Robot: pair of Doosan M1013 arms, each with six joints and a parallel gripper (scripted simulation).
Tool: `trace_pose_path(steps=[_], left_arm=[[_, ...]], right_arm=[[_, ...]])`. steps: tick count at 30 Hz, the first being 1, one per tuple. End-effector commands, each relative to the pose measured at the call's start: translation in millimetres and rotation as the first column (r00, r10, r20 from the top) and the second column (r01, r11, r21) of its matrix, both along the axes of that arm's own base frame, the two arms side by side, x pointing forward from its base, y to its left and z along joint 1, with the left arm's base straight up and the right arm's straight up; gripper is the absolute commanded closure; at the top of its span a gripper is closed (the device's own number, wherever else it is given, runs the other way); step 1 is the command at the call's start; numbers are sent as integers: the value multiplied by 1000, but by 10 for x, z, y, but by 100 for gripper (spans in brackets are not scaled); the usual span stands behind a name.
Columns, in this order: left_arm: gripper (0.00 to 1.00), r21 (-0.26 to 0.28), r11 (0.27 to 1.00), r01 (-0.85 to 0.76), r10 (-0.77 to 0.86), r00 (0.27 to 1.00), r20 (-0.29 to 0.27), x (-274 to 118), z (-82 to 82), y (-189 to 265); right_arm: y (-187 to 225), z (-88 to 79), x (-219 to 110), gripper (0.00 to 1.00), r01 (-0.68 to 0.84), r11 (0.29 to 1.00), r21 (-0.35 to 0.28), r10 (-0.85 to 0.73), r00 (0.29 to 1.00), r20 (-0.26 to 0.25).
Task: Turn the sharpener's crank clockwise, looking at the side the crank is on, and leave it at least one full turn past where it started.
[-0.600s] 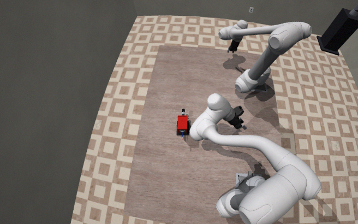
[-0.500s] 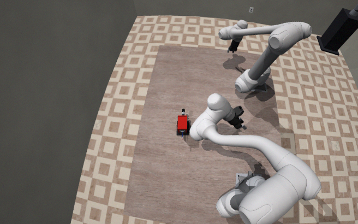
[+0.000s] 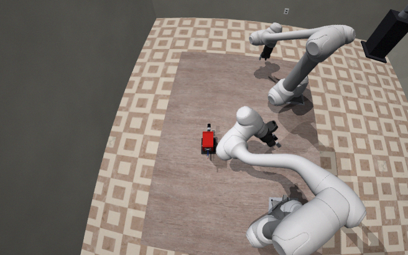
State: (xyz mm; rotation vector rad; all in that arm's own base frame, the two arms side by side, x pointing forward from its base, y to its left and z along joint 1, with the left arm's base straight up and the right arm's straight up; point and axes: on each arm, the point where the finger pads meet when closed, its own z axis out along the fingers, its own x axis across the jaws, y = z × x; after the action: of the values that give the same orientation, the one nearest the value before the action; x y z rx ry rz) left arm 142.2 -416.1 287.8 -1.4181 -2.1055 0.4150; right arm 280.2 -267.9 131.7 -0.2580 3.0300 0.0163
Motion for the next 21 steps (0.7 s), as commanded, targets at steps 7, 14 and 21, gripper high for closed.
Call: trace_pose_path(steps=[7, 14, 21], left_arm=[[0, -1, 1000, 0, 0, 1000, 1, 2, 4, -1], [0, -1, 1000, -1, 1, 1000, 1, 9, 4, 3], [0, -1, 1000, -2, 2, 1000, 1, 19, 3, 8]], right_arm=[[-3, 4, 3, 0, 0, 1000, 0, 0, 1000, 1], [-3, 4, 3, 0, 0, 1000, 0, 0, 1000, 1], [-3, 4, 3, 0, 0, 1000, 0, 0, 1000, 1]])
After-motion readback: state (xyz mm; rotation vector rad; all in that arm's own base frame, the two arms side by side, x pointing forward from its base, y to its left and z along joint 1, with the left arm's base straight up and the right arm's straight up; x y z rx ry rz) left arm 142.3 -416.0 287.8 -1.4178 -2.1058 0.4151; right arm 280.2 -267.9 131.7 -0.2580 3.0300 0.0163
